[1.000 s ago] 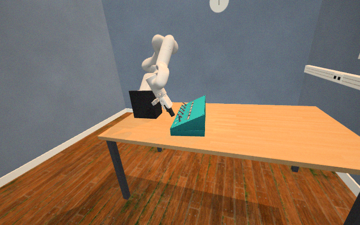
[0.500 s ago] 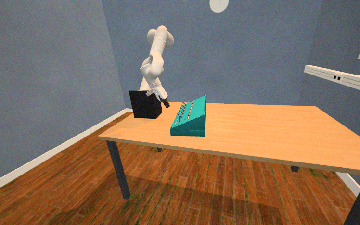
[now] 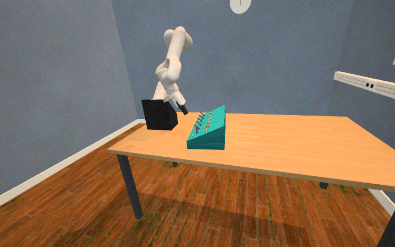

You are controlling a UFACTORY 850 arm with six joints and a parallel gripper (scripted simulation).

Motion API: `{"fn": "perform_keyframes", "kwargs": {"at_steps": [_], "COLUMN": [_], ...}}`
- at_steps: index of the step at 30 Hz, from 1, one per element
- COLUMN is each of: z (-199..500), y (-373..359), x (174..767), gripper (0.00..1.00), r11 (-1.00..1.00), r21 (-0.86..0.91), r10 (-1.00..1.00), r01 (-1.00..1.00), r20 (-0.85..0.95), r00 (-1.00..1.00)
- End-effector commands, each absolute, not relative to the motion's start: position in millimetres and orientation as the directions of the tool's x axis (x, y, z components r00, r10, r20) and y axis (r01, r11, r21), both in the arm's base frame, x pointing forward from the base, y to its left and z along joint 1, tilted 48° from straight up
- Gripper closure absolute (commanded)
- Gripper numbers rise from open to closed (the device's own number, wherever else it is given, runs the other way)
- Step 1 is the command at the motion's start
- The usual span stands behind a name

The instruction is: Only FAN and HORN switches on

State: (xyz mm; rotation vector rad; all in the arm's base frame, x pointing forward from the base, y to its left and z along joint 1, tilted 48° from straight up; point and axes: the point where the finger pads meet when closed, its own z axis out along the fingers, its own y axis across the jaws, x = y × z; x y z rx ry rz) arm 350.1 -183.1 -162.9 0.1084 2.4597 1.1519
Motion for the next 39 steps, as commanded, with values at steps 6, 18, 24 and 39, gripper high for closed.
{"fn": "perform_keyframes", "kwargs": {"at_steps": [6, 18, 24, 39], "z": [-79, -14, 7, 7], "y": [-110, -41, -16, -16], "x": [341, 311, 296, 296], "gripper": [1.0, 1.0, 1.0, 1.0], "r11": [0.655, 0.661, 0.666, 0.666], "r21": [0.748, 0.743, 0.739, 0.739], "r10": [0.249, 0.245, 0.241, 0.241], "r01": [-0.107, -0.102, -0.1, -0.1], "r20": [-0.347, -0.343, -0.34, -0.34], "r00": [-0.904, -0.907, -0.909, -0.909]}}
